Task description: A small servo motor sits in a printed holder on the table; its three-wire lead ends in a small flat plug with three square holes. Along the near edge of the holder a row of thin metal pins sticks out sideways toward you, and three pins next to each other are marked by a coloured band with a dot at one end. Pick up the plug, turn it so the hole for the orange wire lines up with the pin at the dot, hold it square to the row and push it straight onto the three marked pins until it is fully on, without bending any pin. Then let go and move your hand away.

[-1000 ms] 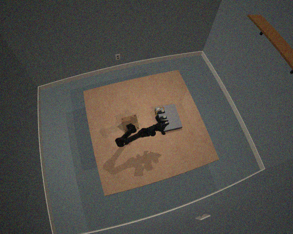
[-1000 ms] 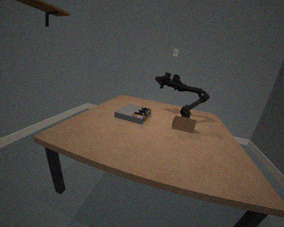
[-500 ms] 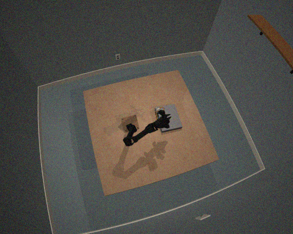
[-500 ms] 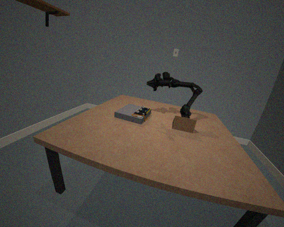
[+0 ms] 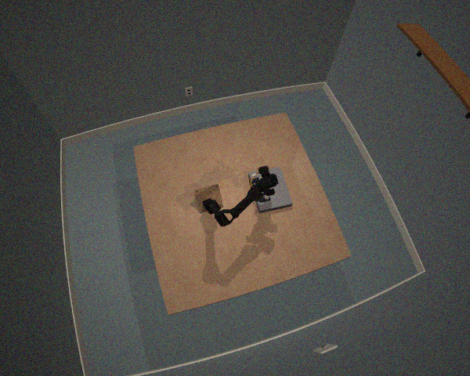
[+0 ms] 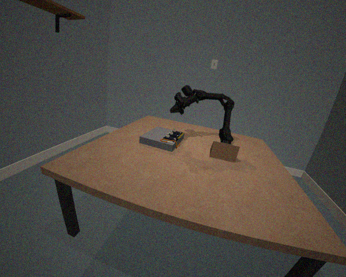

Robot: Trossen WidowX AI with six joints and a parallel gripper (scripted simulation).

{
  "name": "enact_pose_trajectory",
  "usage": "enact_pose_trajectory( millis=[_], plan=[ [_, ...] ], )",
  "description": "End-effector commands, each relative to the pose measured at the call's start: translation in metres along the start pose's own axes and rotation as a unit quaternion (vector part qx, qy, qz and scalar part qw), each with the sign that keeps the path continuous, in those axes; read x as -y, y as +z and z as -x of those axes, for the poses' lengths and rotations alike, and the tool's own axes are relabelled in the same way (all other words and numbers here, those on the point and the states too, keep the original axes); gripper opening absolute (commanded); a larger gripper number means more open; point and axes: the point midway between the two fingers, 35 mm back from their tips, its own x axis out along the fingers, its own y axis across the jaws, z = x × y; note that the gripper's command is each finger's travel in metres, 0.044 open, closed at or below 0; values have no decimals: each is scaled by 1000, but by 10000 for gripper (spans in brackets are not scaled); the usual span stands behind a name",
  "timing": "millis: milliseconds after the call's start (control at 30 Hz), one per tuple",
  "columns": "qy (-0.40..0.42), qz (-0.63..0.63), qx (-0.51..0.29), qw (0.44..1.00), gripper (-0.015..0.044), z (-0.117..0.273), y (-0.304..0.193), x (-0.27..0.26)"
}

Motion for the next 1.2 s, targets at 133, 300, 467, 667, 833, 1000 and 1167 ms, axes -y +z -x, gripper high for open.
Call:
enact_pose_trajectory(
  millis=[133, 300, 467, 667, 833, 1000, 1167],
  plan=[
    [-54, 36, -128, 990, 115, -43, -32, -19],
    [-90, 66, -198, 974, 115, -64, -54, -28],
    [-128, 102, -262, 951, 115, -82, -77, -36],
    [-175, 150, -329, 915, 115, -99, -106, -43],
    [-215, 195, -378, 879, 115, -110, -130, -48],
    [-235, 219, -400, 858, 115, -115, -141, -51],
    [-235, 219, -400, 858, 115, -116, -143, -49]
  ],
)
